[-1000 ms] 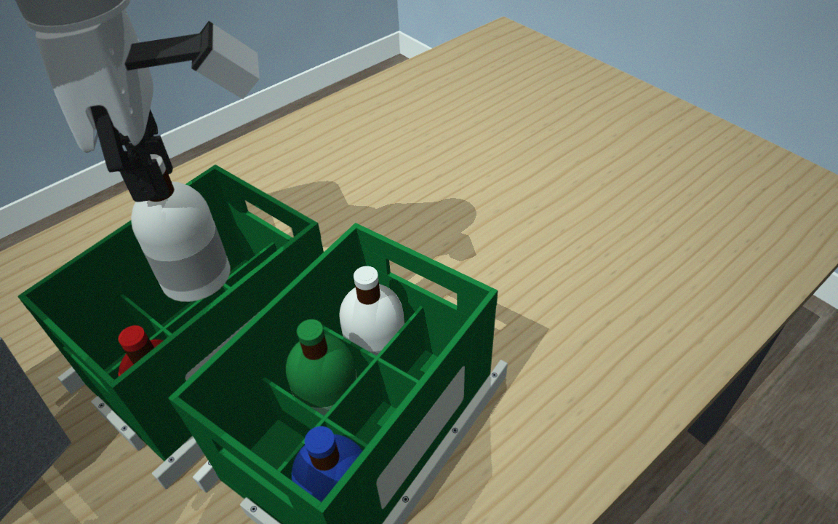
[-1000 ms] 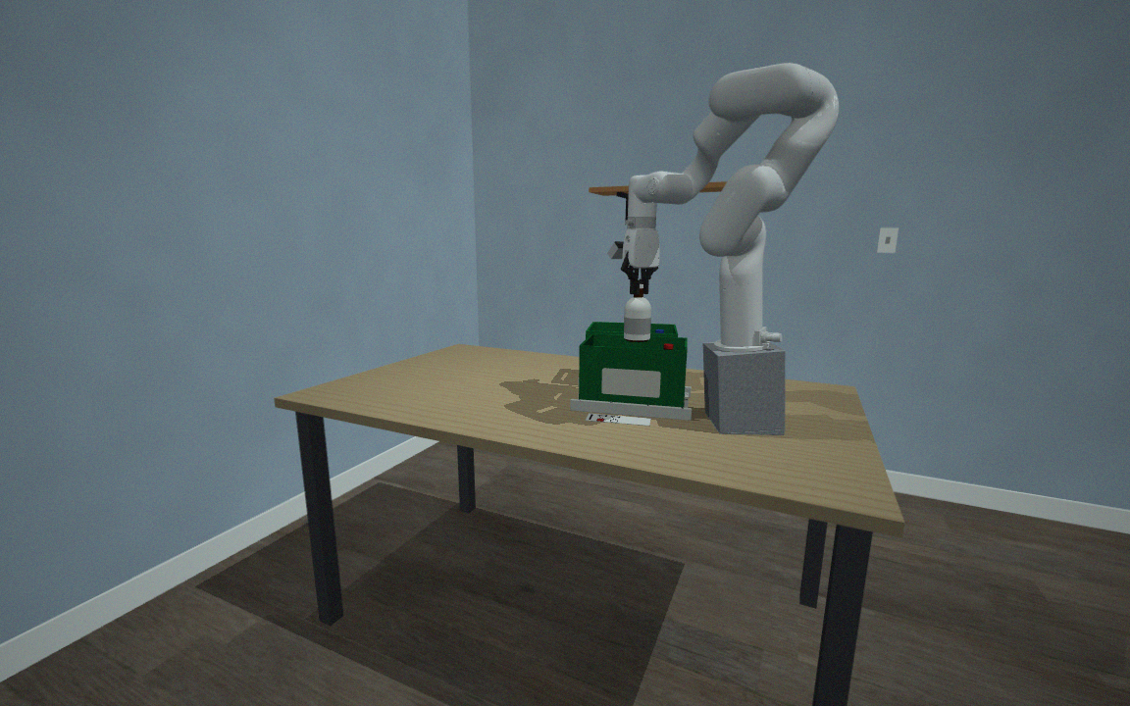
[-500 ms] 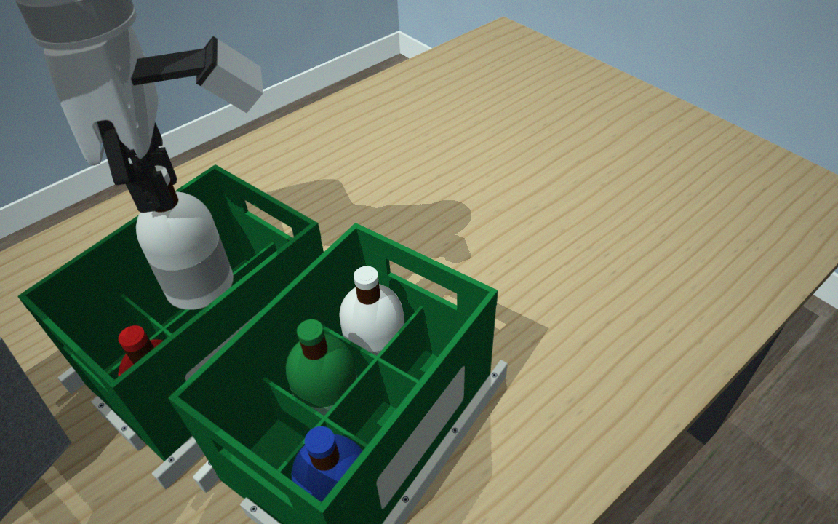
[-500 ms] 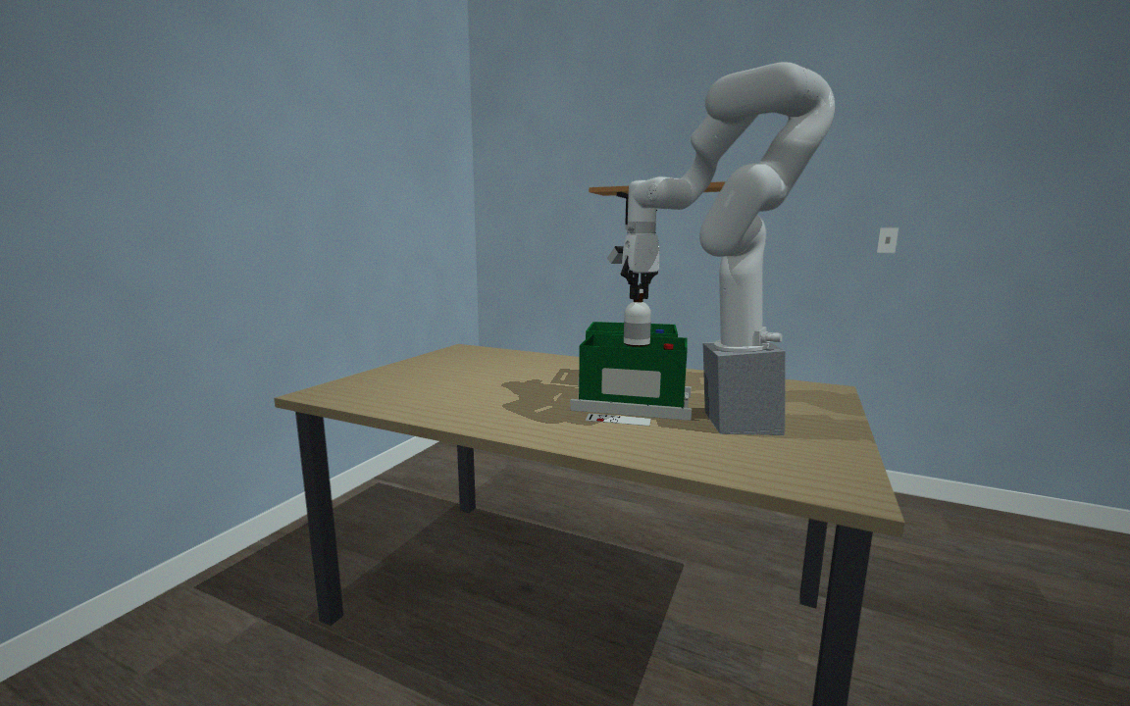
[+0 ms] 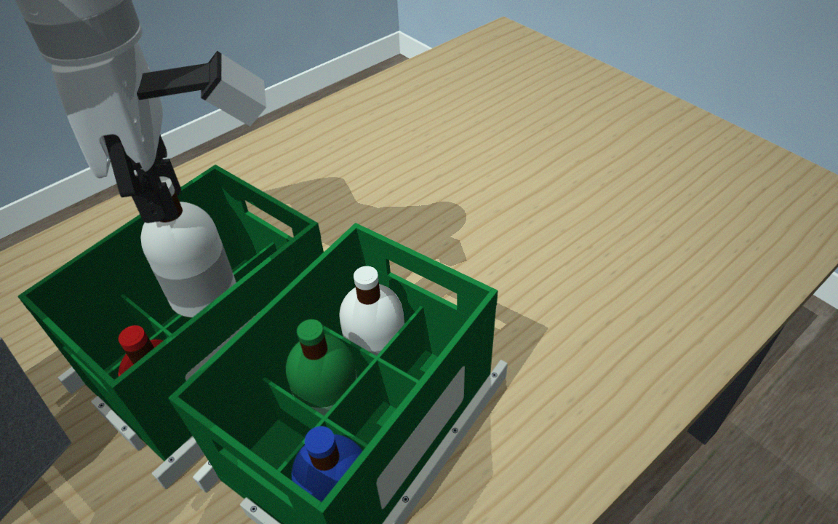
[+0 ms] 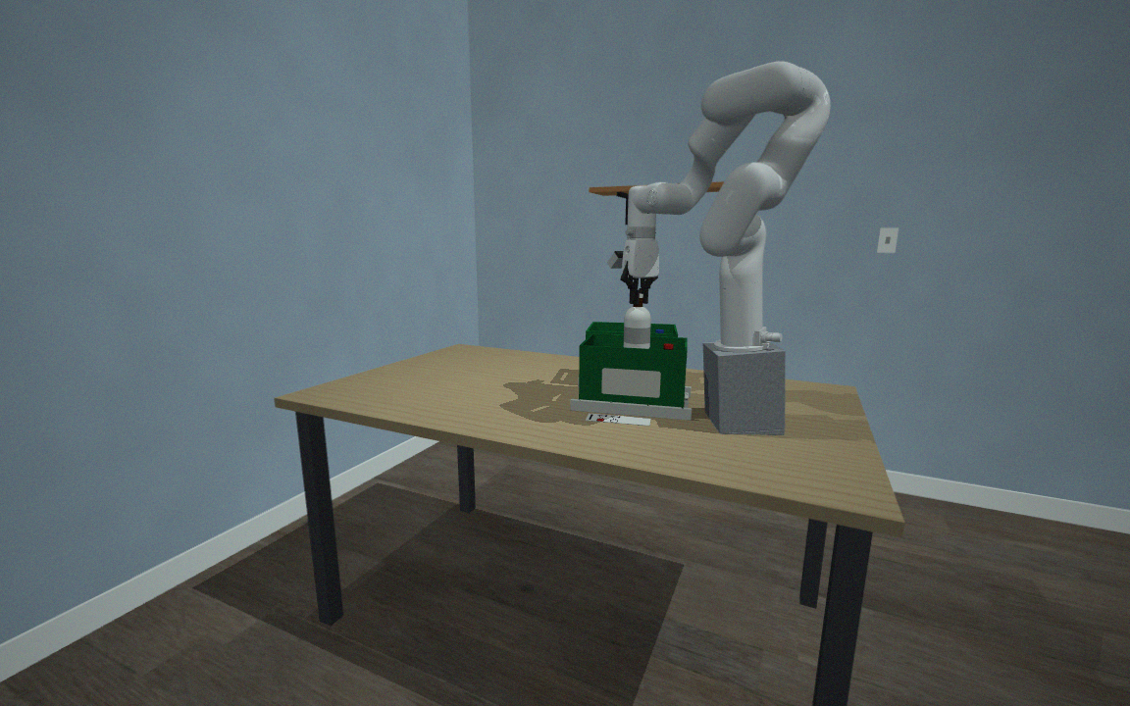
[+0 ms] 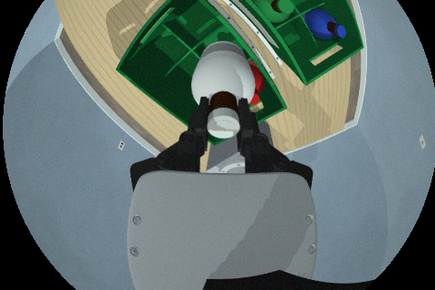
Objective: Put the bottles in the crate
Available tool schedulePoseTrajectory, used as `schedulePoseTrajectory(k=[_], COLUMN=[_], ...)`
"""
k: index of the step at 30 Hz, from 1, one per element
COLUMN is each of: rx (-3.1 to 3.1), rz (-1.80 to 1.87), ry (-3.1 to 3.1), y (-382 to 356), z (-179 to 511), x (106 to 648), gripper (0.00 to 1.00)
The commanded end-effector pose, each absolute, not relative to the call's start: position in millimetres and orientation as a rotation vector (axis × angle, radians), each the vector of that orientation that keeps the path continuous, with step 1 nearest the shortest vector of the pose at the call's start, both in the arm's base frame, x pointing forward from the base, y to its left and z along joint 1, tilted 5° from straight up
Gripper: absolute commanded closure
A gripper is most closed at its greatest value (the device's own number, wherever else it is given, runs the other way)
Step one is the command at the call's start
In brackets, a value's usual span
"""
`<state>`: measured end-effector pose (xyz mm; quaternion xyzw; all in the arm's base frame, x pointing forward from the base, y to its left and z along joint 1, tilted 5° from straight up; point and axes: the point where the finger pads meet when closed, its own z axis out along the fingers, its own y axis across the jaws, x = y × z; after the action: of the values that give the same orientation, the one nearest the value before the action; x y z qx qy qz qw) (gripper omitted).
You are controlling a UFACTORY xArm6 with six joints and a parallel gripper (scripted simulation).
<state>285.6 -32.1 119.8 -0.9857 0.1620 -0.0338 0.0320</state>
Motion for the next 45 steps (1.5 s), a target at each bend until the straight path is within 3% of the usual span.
schedulePoseTrajectory(k=[1, 45], rx=[-3.035, -3.035], rz=[-0.111, -0.11], ry=[0.499, 0.499], y=[-32, -30], z=[117, 79], x=[287, 291], gripper=[1.0, 1.0])
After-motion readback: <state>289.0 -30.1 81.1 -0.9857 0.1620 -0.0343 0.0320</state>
